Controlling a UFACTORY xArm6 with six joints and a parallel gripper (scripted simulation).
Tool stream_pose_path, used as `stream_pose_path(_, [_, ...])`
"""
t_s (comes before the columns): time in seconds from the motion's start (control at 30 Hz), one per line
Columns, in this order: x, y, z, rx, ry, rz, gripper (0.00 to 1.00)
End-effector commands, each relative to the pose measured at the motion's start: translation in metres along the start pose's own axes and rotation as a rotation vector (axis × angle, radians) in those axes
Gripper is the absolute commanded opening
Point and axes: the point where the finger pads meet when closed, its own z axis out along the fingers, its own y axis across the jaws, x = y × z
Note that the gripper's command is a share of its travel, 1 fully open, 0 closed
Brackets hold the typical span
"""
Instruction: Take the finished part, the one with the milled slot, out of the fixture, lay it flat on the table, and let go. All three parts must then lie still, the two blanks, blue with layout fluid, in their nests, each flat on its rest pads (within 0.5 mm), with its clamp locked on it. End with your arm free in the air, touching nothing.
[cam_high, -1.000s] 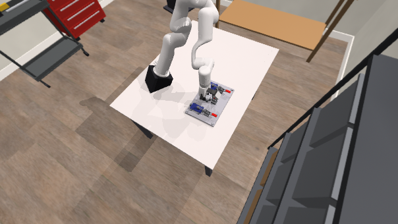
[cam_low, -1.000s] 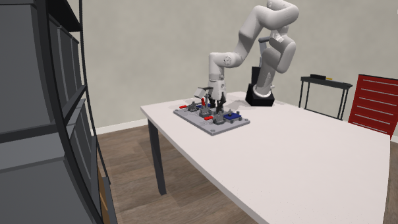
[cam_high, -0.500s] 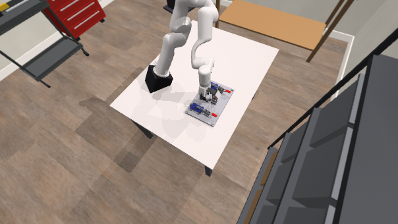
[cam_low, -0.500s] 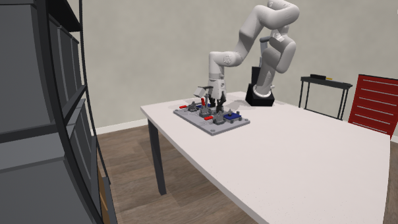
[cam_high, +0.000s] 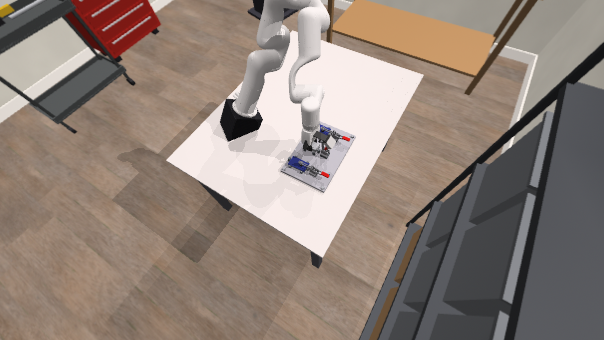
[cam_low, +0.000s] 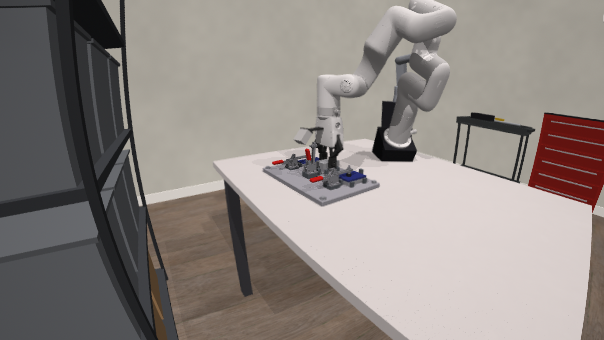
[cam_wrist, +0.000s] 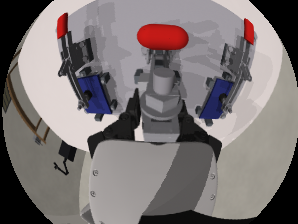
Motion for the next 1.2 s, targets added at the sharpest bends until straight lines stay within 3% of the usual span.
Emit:
stream_pose_path(0.0, [0.001, 0.0, -0.007, -0.001, 0.003, -0.001, 0.0])
stream_pose_path(1.17, [0.001, 0.0, -0.022, -0.001, 0.003, -0.001, 0.0])
